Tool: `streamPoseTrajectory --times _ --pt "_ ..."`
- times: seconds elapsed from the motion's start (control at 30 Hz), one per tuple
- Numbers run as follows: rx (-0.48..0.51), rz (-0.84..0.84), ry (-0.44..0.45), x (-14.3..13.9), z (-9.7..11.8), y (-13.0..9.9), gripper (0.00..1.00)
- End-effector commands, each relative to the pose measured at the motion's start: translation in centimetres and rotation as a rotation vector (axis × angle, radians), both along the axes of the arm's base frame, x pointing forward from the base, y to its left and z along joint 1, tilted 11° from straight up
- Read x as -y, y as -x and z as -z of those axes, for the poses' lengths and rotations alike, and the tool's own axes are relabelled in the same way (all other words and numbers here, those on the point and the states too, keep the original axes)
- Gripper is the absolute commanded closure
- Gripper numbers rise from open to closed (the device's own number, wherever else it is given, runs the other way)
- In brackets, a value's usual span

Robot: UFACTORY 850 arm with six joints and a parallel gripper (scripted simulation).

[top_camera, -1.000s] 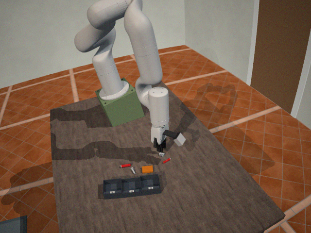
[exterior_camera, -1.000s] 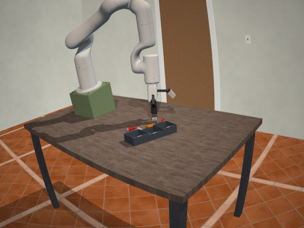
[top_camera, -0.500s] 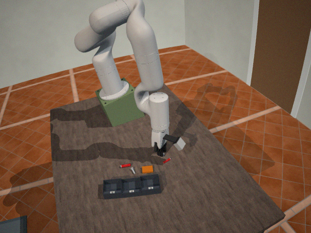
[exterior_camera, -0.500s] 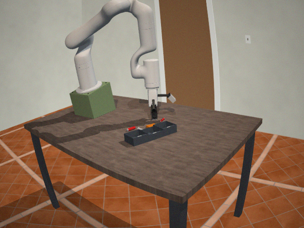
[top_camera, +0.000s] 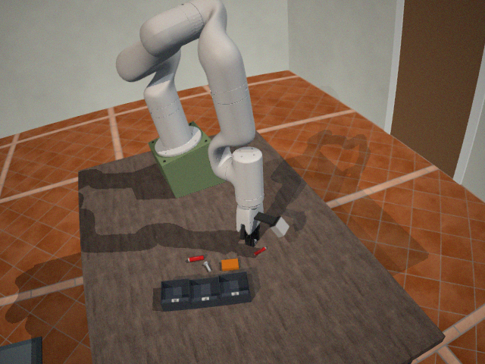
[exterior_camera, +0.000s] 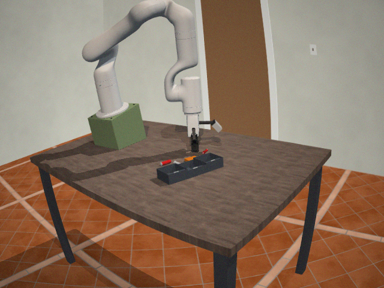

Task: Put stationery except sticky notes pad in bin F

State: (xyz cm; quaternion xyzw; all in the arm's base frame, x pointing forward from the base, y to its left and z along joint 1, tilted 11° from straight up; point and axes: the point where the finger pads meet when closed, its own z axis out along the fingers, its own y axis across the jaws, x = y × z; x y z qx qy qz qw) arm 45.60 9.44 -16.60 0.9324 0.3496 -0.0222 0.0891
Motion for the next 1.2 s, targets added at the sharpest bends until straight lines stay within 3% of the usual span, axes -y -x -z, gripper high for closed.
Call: streamPoseTrajectory --times 0.0,0.1,0.13,1.17 --pt "0.002 0.000 -0.001 -0.03 -0.03 -0.07 0.71" --pt "0.002 0.000 -0.001 -0.03 -0.03 -0.07 0.71" --pt "0.002 0.000 -0.001 -0.03 -0.03 -0.07 1.00" --pt "0.002 0.000 -0.001 -0.03 -0.03 -0.07 1.00"
